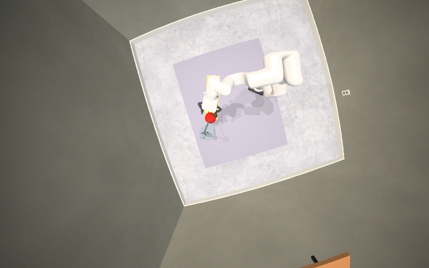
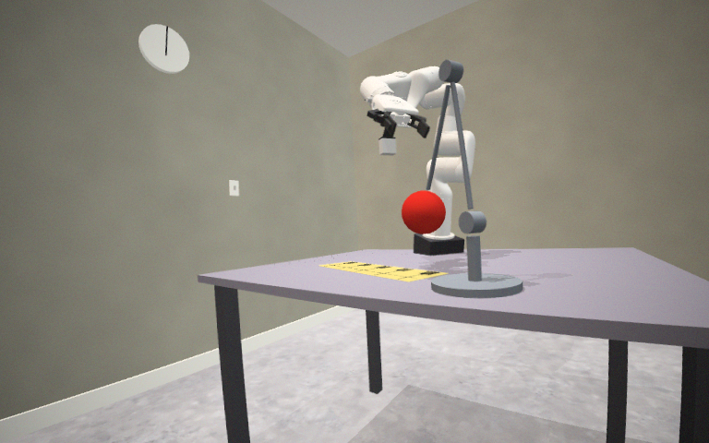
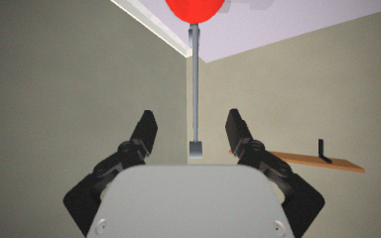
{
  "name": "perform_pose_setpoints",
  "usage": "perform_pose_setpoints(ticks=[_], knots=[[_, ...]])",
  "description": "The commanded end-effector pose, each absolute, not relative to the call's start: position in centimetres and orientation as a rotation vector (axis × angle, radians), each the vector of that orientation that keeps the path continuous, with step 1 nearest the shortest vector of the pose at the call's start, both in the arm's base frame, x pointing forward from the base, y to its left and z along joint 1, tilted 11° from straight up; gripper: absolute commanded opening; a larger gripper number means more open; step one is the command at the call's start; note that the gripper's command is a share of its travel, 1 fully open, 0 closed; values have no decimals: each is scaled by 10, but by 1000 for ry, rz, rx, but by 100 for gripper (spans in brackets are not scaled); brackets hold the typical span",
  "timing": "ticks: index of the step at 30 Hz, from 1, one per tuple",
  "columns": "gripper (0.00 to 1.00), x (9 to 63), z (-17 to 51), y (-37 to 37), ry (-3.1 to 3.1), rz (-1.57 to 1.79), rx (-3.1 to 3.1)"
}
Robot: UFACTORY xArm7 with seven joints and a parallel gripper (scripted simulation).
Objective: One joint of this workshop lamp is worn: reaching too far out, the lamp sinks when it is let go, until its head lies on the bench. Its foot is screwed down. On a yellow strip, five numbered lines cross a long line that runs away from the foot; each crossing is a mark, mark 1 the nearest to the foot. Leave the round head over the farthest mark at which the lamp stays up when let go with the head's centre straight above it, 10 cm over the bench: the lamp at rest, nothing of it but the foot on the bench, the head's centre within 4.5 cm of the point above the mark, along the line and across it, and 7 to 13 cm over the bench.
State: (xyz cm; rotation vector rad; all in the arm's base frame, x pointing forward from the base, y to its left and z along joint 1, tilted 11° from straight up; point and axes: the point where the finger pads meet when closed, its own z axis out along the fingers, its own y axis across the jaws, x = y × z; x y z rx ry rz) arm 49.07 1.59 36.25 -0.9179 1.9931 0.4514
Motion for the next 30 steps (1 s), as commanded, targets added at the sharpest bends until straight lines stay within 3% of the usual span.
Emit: perform_pose_setpoints(ticks=[1, 30], knots=[[100, 487, 357, 15, 1975, 458, -907], [100, 501, 317, 37, 1943, 478, -886]])
